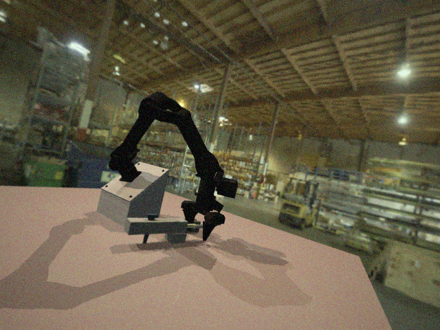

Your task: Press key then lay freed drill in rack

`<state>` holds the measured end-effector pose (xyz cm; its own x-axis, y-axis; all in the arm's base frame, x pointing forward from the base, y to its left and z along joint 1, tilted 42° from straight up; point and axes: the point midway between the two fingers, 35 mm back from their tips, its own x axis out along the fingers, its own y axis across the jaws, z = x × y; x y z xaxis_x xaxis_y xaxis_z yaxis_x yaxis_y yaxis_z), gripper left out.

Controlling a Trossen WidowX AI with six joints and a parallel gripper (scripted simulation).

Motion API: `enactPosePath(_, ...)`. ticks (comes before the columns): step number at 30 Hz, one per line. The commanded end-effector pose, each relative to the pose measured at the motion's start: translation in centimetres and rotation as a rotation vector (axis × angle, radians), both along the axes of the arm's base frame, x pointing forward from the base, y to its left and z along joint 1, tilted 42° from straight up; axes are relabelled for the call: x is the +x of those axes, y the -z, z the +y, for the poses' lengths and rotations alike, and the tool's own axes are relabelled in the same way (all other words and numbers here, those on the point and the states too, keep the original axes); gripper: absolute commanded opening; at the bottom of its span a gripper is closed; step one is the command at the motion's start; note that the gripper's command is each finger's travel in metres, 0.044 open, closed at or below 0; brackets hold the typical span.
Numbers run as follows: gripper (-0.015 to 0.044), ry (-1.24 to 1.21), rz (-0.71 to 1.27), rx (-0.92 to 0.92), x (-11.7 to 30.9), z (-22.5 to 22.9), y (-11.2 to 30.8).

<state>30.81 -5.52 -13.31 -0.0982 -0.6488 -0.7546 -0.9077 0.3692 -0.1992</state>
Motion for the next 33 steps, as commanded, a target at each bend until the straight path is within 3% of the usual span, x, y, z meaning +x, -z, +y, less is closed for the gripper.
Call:
enactPosePath(1, 0.044, -0.003, 0.003, -0.003, -0.18, -0.22, -0.13)
enactPosePath(20, 0.044, -0.003, 0.003, -0.004, -0.53, -0.7, -0.39)
enactPosePath(33, 0.0099, 0.0, -0.003, 0.0, -0.28, -0.54, -0.32)
